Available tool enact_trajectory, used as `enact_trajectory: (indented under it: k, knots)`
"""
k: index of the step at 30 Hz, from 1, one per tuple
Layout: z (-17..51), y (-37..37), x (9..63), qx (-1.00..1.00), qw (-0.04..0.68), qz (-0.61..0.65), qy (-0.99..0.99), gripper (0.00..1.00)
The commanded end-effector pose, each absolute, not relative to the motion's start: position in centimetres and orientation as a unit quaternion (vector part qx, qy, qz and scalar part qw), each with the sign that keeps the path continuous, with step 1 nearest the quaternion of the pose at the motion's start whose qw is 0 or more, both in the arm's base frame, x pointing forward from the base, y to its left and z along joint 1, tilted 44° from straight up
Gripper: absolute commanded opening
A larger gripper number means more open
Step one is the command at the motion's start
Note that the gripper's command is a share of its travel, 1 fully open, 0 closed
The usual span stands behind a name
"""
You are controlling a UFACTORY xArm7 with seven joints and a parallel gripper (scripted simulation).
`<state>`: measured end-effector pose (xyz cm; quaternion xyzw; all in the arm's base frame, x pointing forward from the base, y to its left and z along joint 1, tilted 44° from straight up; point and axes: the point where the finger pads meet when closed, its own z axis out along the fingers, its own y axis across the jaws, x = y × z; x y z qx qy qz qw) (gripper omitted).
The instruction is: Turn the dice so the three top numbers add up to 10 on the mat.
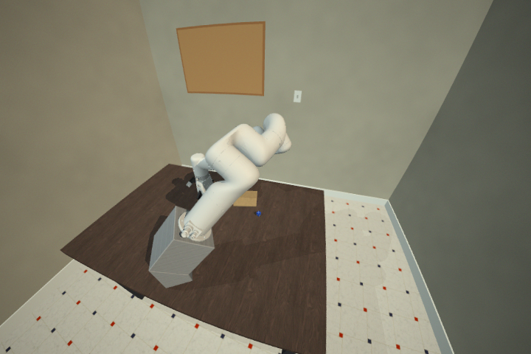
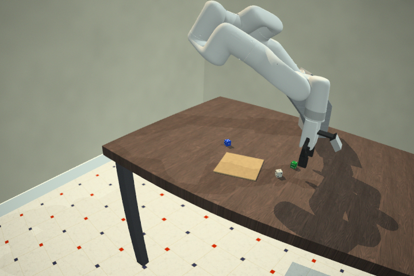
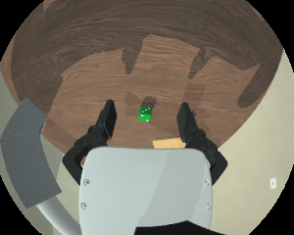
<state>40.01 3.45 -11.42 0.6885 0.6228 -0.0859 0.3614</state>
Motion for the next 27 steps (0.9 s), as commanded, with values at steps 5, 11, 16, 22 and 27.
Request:
enact_trajectory:
  k: [5,11,16,22,27]
  knots:
    - [-11.37,3.66,40.04,0.688,0.361,-0.084,0.624,1.0]
    - [-11.37,3.66,40.04,0.688,0.361,-0.084,0.624,1.0]
    - [-11.37,3.66,40.04,0.688,0.361,-0.084,0.624,1.0]
    - [-11.37,3.66,40.04,0.688,0.361,-0.084,0.624,1.0]
    - [-11.05,3.93,39.89,0.688,0.361,-0.084,0.624,1.0]
